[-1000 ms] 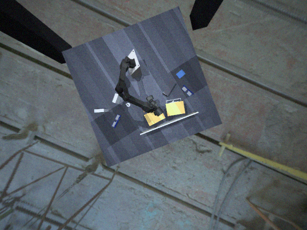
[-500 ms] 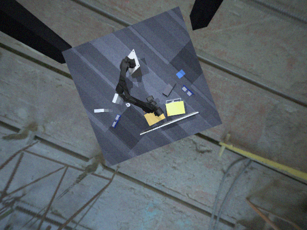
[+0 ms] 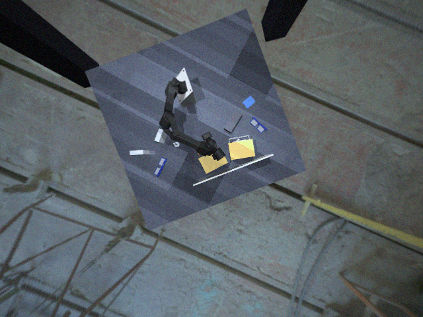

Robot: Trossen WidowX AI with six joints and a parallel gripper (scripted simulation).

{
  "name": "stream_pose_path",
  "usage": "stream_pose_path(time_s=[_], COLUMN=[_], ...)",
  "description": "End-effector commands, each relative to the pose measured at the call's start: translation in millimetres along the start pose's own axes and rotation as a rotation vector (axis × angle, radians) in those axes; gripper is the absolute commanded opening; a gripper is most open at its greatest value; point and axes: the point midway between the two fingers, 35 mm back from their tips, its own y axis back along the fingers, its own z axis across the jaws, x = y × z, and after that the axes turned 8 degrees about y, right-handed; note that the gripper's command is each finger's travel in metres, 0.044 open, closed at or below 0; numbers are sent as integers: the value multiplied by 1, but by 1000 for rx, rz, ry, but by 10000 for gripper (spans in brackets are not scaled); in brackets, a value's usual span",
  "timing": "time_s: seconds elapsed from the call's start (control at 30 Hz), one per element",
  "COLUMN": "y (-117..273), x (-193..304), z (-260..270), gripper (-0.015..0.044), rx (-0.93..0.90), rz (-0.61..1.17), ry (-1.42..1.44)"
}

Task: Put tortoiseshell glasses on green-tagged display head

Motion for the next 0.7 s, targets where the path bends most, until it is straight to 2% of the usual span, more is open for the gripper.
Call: stream_pose_path(time_s=[0.0,0.03,0.07,0.3,0.47,0.67], y=[0,0,0,0,32,34], x=[0,0,0,0,0,0], z=[0,0,0,0,-1,-2], gripper=[79,105,107,107,107,107], rx=[0,0,0,0,0,0], rz=[0,0,0,0,3,3], ry=[0,0,0,0,3,3])
